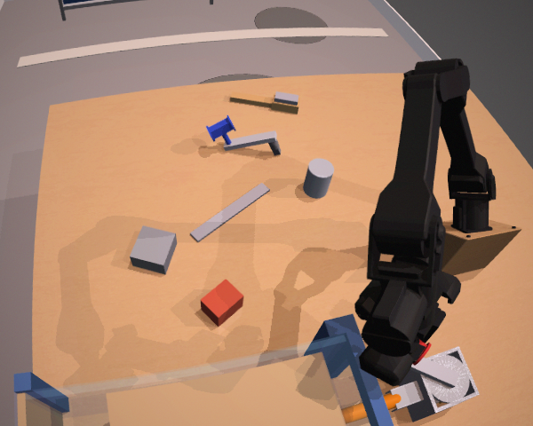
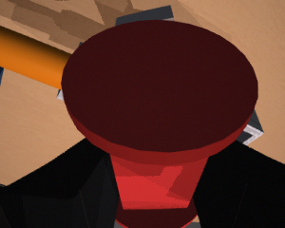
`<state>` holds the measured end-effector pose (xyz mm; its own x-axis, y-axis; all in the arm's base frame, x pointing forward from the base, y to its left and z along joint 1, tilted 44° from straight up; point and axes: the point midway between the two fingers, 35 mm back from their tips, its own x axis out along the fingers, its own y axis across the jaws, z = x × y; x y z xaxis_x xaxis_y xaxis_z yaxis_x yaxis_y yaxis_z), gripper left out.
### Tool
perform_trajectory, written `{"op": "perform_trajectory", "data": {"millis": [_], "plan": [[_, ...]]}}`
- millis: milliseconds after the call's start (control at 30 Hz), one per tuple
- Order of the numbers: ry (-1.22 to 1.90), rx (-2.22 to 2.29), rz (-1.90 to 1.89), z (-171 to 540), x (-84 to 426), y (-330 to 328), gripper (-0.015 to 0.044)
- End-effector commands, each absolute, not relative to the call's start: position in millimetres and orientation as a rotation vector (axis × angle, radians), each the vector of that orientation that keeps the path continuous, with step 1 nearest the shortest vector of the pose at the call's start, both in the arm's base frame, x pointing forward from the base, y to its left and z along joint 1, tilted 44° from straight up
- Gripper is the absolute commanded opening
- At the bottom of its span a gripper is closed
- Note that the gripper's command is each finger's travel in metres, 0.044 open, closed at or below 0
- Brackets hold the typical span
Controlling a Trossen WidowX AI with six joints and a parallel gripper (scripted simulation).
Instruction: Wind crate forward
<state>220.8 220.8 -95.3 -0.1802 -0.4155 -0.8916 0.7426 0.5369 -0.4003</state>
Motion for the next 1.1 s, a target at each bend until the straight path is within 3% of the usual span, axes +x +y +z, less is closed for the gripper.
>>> {"op": "perform_trajectory", "data": {"millis": [0, 1067], "plan": [[1.400, 0.325, -1.033, -101.8, 228.8, 230.3, 0.0000], [1.400, 0.328, -1.031, -124.2, 236.8, 257.5, 0.0000]]}}
